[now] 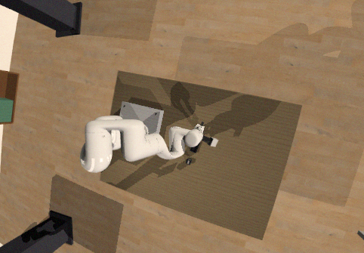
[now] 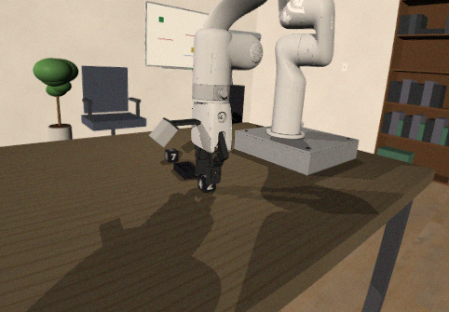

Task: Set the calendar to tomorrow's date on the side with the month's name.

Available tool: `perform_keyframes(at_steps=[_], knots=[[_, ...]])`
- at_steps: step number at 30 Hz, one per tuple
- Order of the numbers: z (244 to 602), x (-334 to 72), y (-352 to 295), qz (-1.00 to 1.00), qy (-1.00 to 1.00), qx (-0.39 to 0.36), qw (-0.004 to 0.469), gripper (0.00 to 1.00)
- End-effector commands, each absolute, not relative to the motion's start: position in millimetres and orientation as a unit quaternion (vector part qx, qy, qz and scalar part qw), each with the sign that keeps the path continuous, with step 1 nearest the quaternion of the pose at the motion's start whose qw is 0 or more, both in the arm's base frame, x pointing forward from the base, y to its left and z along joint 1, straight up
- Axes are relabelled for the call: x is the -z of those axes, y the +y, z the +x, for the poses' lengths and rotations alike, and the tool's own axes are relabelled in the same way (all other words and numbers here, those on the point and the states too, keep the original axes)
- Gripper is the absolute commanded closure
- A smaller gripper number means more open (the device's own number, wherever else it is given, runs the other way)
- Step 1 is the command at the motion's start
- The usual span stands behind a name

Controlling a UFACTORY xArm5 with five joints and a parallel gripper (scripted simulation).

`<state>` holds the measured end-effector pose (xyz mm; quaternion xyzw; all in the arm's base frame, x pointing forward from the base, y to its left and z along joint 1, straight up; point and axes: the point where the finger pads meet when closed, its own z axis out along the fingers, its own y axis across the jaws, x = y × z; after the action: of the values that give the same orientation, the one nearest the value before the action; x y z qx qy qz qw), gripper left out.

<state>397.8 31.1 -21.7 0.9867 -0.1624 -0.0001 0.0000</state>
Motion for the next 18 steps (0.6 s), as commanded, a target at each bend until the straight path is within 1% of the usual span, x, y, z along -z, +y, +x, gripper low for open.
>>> perform_keyframes(at_steps=[1,18], knots=[[399.1,28.1,31.2,0.987,-0.162,-0.001,0.000,0.53],[399.1,32.3,31.2,0.987,-0.162,-0.001,0.000,0.53]])
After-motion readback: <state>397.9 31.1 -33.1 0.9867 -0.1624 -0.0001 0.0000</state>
